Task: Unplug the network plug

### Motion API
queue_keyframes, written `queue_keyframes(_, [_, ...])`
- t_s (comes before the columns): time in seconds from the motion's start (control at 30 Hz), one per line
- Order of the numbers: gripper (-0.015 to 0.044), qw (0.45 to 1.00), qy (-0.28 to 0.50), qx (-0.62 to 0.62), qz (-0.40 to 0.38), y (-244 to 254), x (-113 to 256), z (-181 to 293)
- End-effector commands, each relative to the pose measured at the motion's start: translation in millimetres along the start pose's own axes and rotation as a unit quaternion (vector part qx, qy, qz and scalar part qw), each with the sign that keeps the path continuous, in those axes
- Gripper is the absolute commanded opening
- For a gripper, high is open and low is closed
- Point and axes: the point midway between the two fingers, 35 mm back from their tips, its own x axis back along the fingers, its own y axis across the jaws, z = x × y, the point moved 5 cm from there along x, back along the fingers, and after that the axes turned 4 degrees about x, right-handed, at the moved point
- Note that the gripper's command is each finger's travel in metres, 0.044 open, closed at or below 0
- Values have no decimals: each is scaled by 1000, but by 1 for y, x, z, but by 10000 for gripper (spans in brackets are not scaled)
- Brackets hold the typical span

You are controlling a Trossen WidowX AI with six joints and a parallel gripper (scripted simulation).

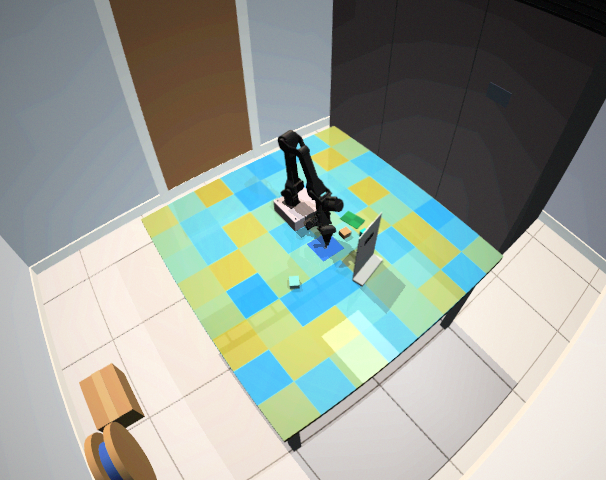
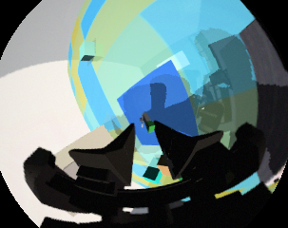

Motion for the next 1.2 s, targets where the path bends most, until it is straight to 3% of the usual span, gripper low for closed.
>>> queue_keyframes(0.0, [156,1000,0,0,0,0,1,0])
queue_keyframes(1.17, [156,1000,-3,-1,1,1,27,-2])
